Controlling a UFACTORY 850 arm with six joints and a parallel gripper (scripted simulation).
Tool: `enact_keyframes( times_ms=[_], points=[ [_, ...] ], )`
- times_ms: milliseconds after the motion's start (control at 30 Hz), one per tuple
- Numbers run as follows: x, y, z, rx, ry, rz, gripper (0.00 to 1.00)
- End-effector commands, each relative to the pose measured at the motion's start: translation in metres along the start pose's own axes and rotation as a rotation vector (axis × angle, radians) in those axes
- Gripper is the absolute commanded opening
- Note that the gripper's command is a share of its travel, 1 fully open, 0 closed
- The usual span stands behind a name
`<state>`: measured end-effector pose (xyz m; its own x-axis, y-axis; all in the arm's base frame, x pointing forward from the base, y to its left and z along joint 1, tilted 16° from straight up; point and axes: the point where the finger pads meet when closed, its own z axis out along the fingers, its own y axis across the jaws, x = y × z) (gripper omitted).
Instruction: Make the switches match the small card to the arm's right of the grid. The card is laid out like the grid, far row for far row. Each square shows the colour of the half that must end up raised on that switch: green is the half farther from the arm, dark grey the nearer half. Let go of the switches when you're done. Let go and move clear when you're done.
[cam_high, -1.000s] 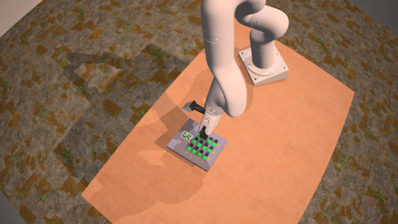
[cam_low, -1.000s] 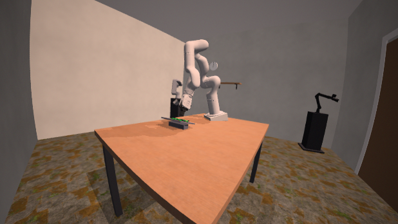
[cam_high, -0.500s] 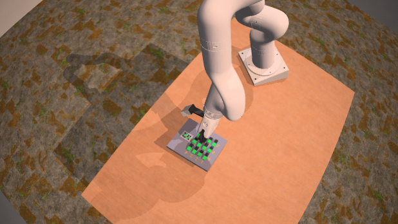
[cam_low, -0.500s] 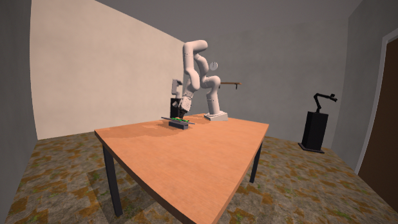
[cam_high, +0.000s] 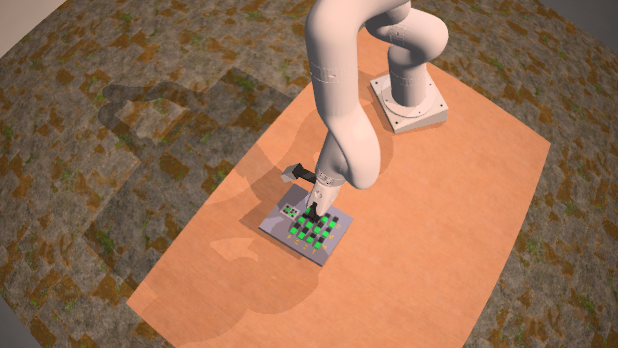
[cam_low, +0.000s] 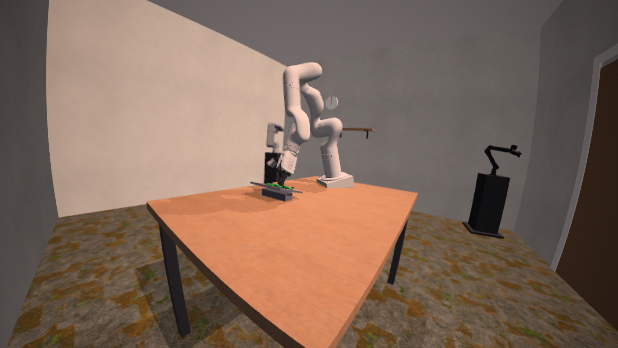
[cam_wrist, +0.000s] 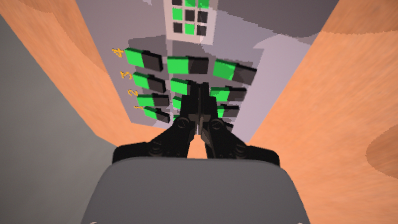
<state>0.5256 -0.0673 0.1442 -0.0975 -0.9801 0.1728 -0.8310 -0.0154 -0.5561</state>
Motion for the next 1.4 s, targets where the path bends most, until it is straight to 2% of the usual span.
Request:
enact_keyframes(
  times_ms=[0, 833, 1367],
  points=[
    [0.000, -0.001, 0.001, 0.002, 0.000, 0.000, 0.00],
    [0.000, -0.001, 0.004, 0.002, 0.000, 0.000, 0.00],
    [0.000, -0.001, -0.025, 0.002, 0.000, 0.000, 0.00]
  ],
)
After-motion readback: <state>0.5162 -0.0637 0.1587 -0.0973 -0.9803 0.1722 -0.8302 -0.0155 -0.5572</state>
